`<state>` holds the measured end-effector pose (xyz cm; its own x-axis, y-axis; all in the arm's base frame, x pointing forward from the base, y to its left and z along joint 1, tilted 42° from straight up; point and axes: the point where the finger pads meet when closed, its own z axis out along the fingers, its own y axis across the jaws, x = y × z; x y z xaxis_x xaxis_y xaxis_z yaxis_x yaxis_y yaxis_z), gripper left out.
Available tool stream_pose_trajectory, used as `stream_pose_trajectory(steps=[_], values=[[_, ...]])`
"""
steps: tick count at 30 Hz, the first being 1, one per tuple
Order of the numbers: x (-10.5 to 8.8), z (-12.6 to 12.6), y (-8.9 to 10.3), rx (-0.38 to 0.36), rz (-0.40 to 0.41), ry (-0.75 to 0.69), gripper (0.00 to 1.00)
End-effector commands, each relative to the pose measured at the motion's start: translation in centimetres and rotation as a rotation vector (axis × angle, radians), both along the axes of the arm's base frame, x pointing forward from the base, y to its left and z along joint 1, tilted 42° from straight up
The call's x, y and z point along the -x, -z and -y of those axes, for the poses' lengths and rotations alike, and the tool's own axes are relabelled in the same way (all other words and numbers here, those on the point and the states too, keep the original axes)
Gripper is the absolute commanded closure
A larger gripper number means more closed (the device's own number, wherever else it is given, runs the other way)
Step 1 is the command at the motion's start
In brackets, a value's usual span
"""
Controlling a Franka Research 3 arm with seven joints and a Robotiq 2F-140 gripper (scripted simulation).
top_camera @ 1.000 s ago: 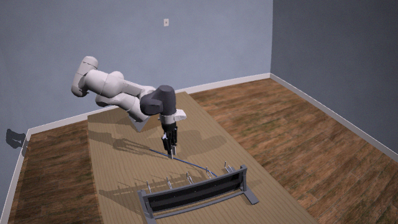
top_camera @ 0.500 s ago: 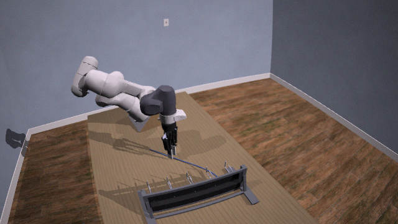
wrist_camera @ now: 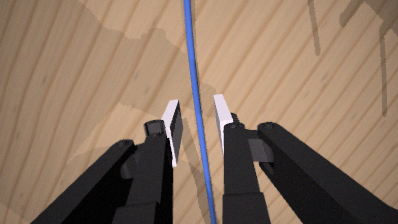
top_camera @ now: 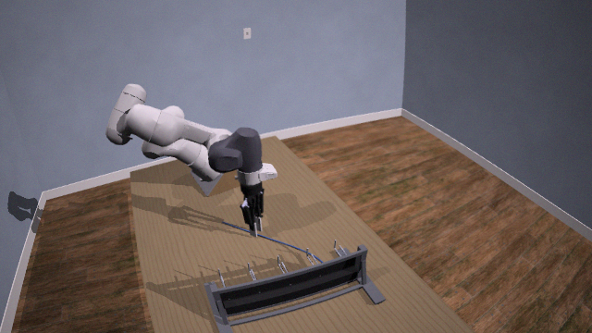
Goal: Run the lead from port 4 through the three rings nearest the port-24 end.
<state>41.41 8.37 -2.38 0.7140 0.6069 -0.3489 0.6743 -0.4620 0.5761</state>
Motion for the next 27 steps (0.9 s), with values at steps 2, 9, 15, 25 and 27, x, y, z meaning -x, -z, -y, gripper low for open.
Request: stream_pose_trajectory(steps=[2,9,15,25,27], values=[[-0.07,0.15,0.20,-0.002,0.003,0.002,0.80],[-0.11,0.28,0.35,-0.002,0.003,0.002,0.80],[-0.14,0.38,0.46,-0.002,0.003,0.002,0.80],[-0.17,0.51,0.61,-0.002,0.003,0.002,0.80],[-0.17,0.51,0.61,-0.002,0.003,0.002,0.80]])
